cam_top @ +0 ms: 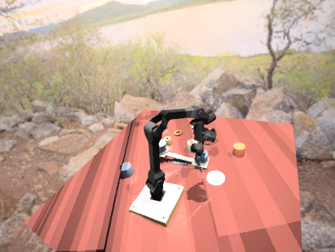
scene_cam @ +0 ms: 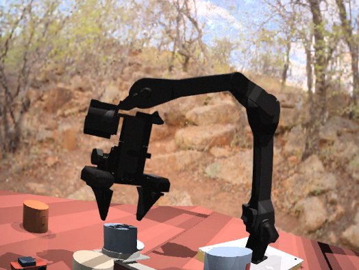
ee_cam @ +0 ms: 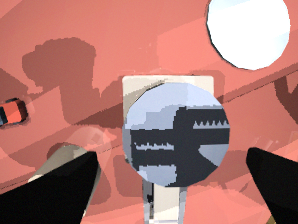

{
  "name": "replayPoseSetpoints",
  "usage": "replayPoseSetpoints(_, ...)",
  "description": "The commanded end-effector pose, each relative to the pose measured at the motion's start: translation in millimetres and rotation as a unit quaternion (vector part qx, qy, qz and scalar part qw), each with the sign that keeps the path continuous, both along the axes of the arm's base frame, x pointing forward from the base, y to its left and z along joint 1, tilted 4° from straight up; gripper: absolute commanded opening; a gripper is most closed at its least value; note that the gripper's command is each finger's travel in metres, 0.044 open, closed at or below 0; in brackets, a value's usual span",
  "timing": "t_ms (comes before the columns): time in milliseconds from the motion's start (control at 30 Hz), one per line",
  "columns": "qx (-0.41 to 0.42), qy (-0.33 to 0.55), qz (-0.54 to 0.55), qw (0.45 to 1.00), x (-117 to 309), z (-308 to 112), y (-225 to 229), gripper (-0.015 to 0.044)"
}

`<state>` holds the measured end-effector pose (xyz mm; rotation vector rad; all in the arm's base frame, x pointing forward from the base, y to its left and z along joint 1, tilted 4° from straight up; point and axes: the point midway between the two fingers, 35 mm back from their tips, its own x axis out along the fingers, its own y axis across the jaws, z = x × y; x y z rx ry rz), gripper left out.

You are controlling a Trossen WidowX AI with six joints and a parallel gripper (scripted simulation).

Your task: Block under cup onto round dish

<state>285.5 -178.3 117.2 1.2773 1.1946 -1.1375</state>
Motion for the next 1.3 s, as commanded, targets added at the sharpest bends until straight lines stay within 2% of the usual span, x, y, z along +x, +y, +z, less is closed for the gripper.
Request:
replayPoseSetpoints(0, 0.002, 0.006, -0.002, 1.000, -1, -10, 1, 0.0440)
replayPoseSetpoints(1100, 0.002, 0.006, -0.002, 1.000, 0, -60, 4, 0.0440)
replayPoseSetpoints(1267, 0.002, 0.006, -0.002, 1.000, 0, -60, 4, 0.0407)
